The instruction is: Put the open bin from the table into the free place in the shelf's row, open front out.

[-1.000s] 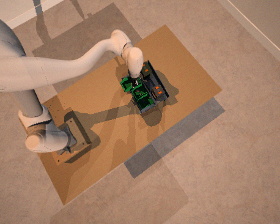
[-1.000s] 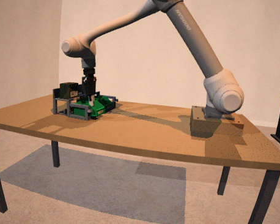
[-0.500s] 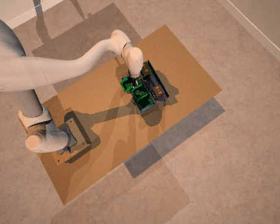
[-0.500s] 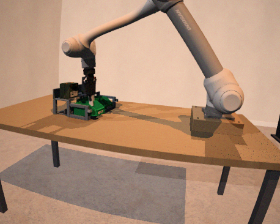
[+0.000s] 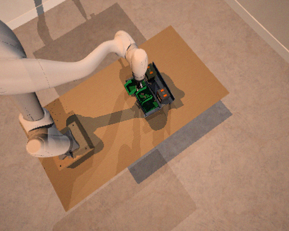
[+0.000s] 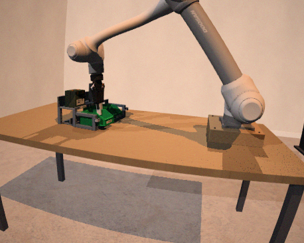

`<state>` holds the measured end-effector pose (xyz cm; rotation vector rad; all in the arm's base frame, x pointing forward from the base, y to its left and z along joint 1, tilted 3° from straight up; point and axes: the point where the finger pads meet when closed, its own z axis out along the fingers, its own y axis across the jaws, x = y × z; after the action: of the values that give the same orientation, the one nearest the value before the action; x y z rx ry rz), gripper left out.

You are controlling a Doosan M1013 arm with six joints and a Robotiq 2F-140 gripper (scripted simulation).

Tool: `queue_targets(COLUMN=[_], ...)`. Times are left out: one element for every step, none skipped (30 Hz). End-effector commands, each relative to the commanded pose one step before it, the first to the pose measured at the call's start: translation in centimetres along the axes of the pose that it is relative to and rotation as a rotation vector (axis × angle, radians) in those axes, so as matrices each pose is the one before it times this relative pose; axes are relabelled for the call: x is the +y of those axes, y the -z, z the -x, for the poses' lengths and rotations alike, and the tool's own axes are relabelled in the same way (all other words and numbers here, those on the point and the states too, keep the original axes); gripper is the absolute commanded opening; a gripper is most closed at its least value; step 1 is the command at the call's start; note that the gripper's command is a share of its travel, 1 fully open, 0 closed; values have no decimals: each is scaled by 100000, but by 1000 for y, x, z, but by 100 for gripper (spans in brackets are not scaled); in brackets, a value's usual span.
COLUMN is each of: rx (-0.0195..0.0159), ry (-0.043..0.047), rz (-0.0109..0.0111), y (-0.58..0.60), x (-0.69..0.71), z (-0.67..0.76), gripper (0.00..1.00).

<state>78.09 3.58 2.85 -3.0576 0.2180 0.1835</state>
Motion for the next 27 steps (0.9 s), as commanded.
queue_targets(rx=[15, 0, 0, 0, 0, 0, 0, 0, 0, 0, 0, 0, 0, 0, 0, 0, 0, 0, 0, 0, 0, 0, 0, 0, 0, 0, 0], ry=[5, 0, 0, 0, 0, 0, 0, 0, 0, 0, 0, 0, 0, 0, 0, 0, 0, 0, 0, 0, 0, 0, 0, 0, 0, 0, 0], rz=[-22, 0, 0, 0, 0, 0, 0, 0, 0, 0, 0, 0, 0, 0, 0, 0, 0, 0, 0, 0, 0, 0, 0, 0, 0, 0, 0], y=[70, 28, 32, 37, 0, 0, 42, 47, 52, 57, 62, 67, 73, 79, 84, 89, 94, 100, 106, 111, 116, 0, 0, 121, 127, 131, 136], x=[-4, 0, 0, 0, 0, 0, 0, 0, 0, 0, 0, 0, 0, 0, 0, 0, 0, 0, 0, 0, 0, 0, 0, 0, 0, 0, 0], z=[8, 4, 4, 5, 0, 0, 6, 6, 7, 8, 8, 9, 9, 10, 11, 12, 12, 13, 14, 14, 15, 0, 0, 16, 16, 17, 18], gripper=[6, 6, 6, 6, 6, 6, 6, 6, 6, 6, 6, 6, 6, 6, 6, 6, 6, 6, 6, 6, 6, 6, 6, 6, 6, 6, 6])
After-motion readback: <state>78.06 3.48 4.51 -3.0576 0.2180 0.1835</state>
